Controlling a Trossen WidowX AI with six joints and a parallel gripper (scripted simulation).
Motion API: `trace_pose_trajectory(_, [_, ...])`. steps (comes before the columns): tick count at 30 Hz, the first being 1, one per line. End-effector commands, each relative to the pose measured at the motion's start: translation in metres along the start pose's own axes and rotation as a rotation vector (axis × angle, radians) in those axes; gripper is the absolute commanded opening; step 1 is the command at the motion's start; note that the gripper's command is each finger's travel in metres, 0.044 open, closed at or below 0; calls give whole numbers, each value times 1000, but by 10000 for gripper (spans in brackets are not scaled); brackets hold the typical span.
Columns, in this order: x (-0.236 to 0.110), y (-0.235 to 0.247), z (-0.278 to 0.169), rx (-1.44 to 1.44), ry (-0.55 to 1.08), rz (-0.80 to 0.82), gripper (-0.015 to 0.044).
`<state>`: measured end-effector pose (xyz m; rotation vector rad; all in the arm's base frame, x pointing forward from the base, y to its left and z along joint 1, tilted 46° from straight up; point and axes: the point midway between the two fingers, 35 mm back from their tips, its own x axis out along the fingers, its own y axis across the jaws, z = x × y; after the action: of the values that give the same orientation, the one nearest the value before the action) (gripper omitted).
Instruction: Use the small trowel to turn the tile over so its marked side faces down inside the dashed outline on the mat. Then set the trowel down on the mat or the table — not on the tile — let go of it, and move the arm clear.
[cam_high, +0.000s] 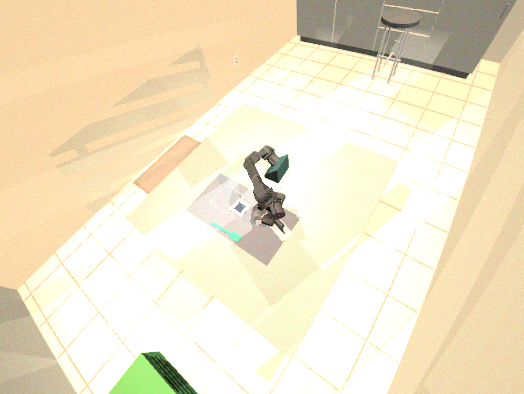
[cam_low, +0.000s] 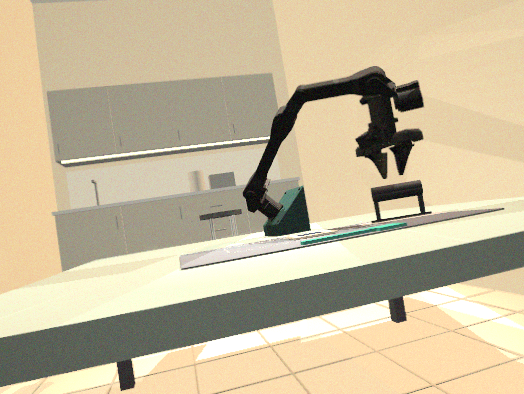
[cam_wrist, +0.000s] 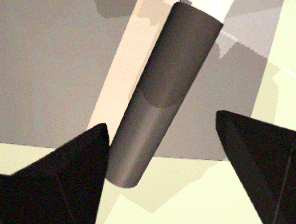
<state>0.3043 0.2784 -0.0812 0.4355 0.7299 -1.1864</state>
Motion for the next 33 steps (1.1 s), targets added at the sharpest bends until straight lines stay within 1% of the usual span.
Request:
trace_pose_trajectory(1, [0,0,0,127,2,-1,270])
trace_pose_trajectory(13, [0,1,-1,520,2,-2,270])
trace_pose_trajectory(19, [1,1,-1,525,2,-2,270])
trace_pose_trajectory(33, [24,2,-1,526,1,-2,270])
